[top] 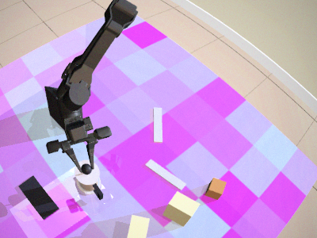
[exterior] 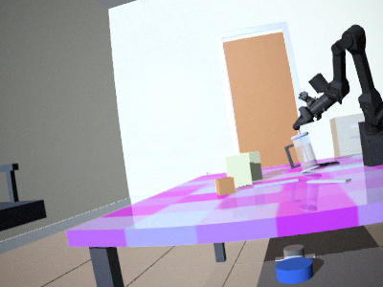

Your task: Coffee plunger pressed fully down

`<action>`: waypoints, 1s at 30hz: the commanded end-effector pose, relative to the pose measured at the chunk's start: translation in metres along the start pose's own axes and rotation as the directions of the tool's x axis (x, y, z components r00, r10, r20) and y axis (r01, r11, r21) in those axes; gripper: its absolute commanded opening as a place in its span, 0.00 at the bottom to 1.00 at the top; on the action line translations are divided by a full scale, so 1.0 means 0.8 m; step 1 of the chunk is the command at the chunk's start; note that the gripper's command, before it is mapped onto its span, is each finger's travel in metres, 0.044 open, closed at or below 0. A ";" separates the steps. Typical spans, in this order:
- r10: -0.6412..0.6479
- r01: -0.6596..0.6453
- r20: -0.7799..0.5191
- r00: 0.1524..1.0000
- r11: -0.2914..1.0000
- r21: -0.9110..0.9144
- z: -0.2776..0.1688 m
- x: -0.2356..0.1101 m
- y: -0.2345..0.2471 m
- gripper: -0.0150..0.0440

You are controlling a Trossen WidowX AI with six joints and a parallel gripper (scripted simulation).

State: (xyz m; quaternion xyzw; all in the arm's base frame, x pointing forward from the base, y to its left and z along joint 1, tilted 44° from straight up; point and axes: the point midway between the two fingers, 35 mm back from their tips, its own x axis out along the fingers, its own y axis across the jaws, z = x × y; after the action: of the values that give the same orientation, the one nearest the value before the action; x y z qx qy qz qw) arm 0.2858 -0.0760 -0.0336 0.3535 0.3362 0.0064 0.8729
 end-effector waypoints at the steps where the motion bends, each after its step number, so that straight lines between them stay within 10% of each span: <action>1: 0.006 -0.006 -0.034 0.999 1.000 0.023 -0.011 0.004 0.000 0.47; 30: 0.003 -0.003 -0.017 1.000 1.000 0.013 -0.002 0.006 -0.003 0.47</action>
State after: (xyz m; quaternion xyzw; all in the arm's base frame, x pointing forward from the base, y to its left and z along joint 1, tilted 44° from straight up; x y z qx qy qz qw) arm 0.2879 -0.0757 -0.0384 0.3596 0.3420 0.0086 0.8681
